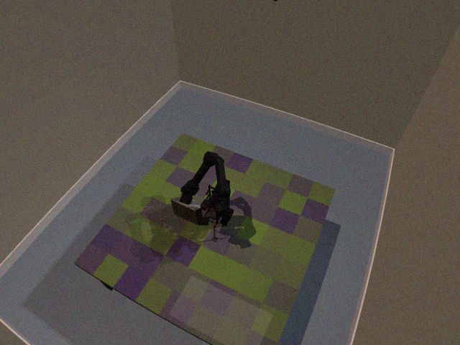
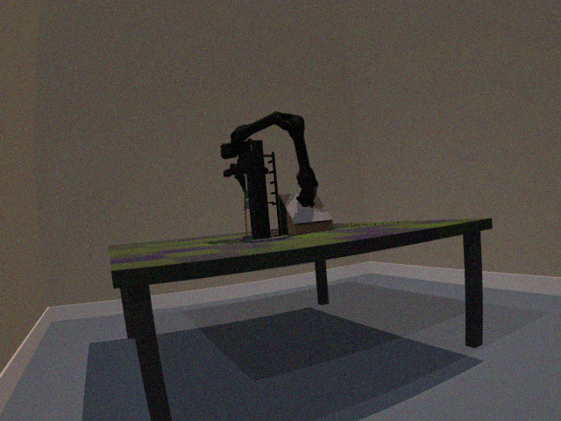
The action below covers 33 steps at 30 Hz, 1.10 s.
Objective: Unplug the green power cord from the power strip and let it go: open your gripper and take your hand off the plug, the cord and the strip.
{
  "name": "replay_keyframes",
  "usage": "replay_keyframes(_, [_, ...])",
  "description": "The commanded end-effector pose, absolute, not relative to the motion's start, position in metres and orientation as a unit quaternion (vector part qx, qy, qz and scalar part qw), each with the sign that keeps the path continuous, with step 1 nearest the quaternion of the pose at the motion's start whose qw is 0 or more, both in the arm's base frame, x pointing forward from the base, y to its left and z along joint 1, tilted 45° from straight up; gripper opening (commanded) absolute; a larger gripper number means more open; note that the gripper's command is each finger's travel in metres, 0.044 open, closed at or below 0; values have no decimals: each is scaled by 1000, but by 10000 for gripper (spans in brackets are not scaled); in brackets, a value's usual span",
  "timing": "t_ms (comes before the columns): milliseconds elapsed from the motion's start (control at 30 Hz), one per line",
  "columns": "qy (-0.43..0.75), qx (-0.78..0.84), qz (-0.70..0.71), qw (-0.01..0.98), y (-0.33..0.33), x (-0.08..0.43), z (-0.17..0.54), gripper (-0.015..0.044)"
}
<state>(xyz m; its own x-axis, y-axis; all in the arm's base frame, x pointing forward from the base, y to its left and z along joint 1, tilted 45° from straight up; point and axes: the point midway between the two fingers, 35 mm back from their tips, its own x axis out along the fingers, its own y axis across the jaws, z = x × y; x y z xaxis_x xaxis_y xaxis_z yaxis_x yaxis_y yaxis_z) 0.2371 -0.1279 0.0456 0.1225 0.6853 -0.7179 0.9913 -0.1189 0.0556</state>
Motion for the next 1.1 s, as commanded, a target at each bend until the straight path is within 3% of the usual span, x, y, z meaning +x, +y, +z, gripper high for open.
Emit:
replay_keyframes(0, [602,695,-275,279,-131,237,43,0])
replay_keyframes(900, [601,696,-277,278,-164,235,16,0])
replay_keyframes(1067, [597,699,-278,279,-162,236,20,131])
